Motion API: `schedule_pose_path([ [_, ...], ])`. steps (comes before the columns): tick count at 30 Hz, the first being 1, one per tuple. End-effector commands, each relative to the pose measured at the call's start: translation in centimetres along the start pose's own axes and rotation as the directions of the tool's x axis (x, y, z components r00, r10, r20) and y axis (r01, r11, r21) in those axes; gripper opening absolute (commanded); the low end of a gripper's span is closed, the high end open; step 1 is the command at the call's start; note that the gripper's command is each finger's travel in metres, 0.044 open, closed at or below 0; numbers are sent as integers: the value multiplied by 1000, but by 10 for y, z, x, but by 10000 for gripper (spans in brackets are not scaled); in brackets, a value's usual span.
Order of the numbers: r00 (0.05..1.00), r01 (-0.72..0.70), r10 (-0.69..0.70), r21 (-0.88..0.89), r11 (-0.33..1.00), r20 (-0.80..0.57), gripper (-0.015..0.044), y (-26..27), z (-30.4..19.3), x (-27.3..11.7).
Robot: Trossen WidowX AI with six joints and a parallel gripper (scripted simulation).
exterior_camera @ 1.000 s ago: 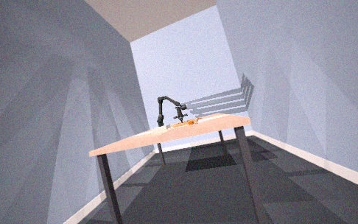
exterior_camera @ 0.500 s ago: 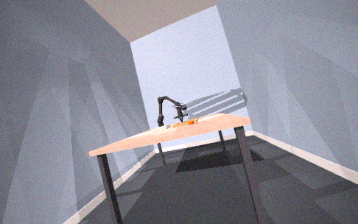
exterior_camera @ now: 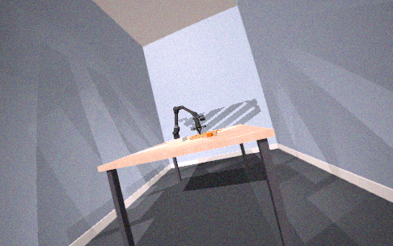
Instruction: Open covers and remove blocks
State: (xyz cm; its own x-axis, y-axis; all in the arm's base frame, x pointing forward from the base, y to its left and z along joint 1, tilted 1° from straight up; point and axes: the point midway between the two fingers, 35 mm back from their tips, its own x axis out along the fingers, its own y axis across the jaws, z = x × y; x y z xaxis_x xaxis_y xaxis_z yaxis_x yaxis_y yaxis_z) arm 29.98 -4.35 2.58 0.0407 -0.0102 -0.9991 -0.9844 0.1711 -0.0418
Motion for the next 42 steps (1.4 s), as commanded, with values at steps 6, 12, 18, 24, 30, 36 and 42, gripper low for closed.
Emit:
schedule_pose_path([
  [6,1000,0,0,1,1000,1,0,1,10,0],
  [12,1000,0,0,1,1000,1,0,1,12,-3],
  [18,1000,0,0,1,1000,1,0,1,13,-10],
  [24,1000,0,0,1,1000,1,0,0,14,-18],
  [30,1000,0,0,1,1000,1,0,0,15,-26],
  [36,1000,0,0,1,1000,1,0,0,16,-33],
  [42,1000,0,0,1,1000,1,0,1,17,-41],
])
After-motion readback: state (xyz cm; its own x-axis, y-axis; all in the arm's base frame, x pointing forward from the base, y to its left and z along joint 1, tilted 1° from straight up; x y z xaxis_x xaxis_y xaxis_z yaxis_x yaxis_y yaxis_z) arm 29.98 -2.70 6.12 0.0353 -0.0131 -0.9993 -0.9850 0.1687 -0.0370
